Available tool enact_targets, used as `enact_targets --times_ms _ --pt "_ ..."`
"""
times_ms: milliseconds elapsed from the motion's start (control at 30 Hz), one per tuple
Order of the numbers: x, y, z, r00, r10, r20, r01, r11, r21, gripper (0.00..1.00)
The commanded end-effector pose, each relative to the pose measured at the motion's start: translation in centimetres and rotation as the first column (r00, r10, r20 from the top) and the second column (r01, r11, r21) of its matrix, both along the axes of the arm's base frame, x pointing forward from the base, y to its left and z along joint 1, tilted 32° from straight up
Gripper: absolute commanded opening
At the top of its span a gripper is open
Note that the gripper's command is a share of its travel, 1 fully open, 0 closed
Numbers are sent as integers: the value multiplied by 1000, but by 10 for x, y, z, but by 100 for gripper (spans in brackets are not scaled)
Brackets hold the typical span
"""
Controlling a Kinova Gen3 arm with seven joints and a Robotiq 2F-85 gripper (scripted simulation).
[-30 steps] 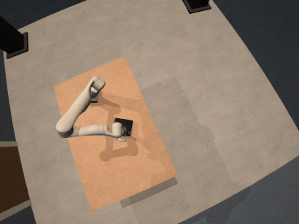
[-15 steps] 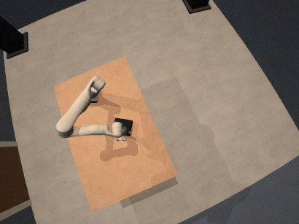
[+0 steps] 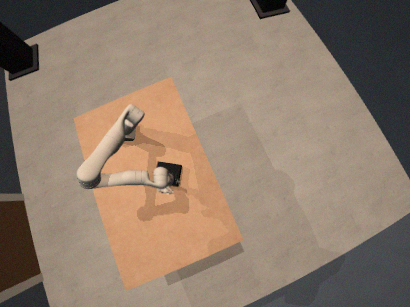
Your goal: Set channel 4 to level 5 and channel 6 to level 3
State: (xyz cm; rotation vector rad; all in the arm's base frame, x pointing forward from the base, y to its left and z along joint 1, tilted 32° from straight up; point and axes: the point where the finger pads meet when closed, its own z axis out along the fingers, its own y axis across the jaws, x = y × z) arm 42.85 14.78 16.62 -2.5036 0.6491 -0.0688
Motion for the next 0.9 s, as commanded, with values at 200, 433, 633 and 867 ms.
enact_targets --times_ms 200,433,633,867 --pt "2 -1 0 1000 0 0 0 1000 0 0" --pt "4 -3 0 1000 0 0 0 1000 0 0" --pt "5 -3 0 1000 0 0 0 1000 0 0" --pt "4 -6 5 1000 0 0 0 1000 0 0"
